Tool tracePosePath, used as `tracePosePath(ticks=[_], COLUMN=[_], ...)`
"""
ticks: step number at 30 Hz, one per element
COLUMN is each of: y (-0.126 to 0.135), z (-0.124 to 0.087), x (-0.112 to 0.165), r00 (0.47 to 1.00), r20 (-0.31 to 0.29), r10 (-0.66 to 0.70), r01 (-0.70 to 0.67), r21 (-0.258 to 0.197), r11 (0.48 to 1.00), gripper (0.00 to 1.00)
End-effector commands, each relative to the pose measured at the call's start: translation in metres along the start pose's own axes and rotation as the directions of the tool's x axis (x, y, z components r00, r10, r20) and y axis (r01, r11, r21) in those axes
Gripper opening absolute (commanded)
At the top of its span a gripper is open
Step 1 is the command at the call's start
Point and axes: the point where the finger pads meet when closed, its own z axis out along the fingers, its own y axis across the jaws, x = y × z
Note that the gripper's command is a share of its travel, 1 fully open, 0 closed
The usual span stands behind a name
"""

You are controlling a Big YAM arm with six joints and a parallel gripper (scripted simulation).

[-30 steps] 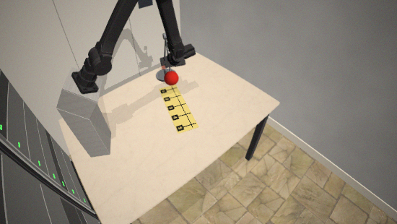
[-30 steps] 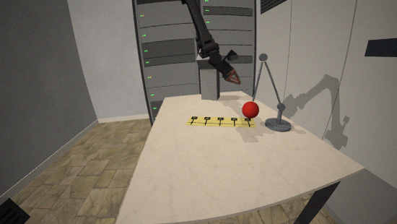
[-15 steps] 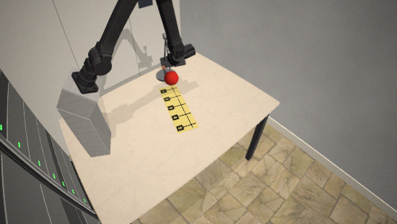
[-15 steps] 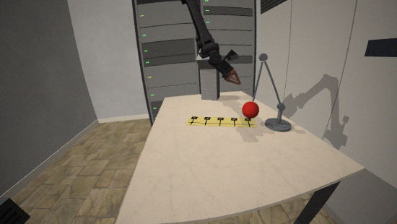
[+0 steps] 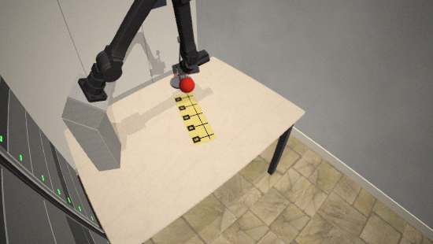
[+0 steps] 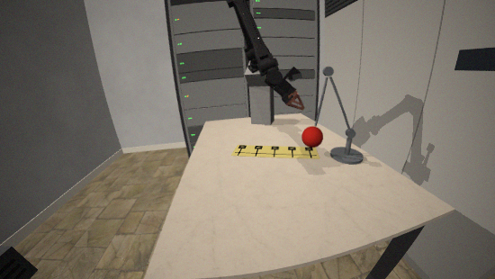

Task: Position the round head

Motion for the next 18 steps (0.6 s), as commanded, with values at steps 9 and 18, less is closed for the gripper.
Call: tracePosePath(ticks=[9, 18], y=[-0.011, -0.006], z=[0.024, 0.037], x=[-0.010, -0.008], r00=[1.000, 1.000], r20=[0.012, 0.008], r10=[-0.011, -0.011], r01=[0.011, 0.011], r21=[0.020, 0.016], r11=[1.000, 1.000], gripper=[1.00, 1.00])
